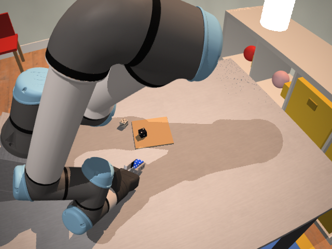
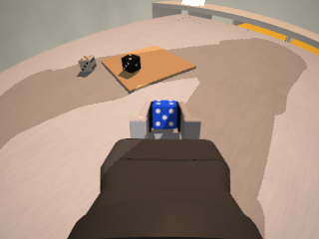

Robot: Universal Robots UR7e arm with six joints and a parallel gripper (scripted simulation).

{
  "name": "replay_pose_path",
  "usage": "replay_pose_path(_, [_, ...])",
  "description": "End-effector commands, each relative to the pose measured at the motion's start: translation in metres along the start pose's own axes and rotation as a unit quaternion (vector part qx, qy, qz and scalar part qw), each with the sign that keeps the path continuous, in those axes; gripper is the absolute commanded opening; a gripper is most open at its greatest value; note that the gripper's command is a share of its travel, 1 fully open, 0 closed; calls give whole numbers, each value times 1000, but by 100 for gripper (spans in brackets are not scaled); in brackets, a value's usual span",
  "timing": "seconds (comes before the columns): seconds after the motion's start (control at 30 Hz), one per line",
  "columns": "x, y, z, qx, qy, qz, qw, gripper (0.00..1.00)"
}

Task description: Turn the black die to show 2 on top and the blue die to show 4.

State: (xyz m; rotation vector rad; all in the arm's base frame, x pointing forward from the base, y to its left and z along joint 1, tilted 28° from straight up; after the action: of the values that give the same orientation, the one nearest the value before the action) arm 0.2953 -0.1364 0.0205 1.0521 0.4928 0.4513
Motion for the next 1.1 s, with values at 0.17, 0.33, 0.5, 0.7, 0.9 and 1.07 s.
replay_pose_path(0.17, [2, -4, 0, 0, 0, 0, 1000, 49])
replay_pose_path(0.33, [2, -4, 0, 0, 0, 0, 1000, 49])
replay_pose_path(0.5, [2, -4, 0, 0, 0, 0, 1000, 49])
replay_pose_path(0.7, [2, -4, 0, 0, 0, 0, 1000, 49])
replay_pose_path(0.9, [2, -4, 0, 0, 0, 0, 1000, 49])
replay_pose_path(1.07, [2, -4, 0, 0, 0, 0, 1000, 49])
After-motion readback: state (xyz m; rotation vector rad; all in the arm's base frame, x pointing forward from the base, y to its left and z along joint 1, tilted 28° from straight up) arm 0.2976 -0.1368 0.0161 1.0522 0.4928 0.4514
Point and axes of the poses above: the point where the finger pads meet when closed, its own x axis out along the fingers, its own z axis across the jaws, y = z × x, the point moved 6 cm from there along -x, back along the fingers, and after that the axes turned 2 degrees about -x, right-handed, at the moved point
